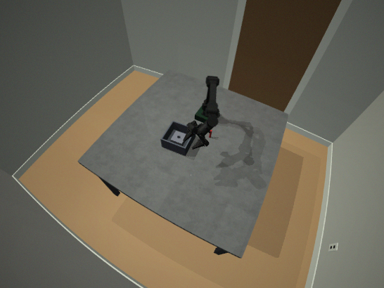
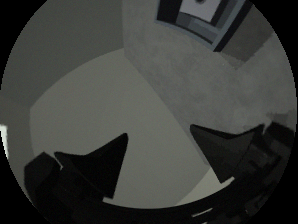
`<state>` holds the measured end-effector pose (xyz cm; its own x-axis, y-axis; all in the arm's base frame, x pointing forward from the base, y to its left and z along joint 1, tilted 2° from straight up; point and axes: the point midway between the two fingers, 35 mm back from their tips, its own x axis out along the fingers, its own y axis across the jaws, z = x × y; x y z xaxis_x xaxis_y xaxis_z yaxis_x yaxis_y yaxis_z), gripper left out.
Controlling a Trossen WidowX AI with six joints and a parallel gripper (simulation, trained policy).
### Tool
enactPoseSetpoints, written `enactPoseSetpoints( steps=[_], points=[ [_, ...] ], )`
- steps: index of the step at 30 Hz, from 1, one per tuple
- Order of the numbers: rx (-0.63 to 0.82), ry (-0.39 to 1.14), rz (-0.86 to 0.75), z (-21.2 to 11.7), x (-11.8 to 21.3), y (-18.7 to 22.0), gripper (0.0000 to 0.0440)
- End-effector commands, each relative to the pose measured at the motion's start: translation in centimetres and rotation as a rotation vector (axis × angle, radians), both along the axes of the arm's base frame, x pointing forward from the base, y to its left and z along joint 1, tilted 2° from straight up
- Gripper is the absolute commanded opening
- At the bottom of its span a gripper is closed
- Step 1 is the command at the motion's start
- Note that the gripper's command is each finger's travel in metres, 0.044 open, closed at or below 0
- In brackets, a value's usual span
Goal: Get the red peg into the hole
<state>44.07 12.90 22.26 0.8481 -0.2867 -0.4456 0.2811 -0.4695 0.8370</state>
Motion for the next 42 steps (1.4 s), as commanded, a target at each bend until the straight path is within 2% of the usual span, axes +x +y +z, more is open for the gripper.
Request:
enactPoseSetpoints(
  steps=[1, 27, 42],
  points=[
    [-0.064, 0.08, 0.073, 0.2, -1.3, 0.4, 0.044],
    [-0.462, 0.652, 0.64, -3.0, -13.3, 1.1, 0.044],
    [-0.62, 0.967, 1.021, -7.0, -21.4, 1.1, 0.044]
  ],
)
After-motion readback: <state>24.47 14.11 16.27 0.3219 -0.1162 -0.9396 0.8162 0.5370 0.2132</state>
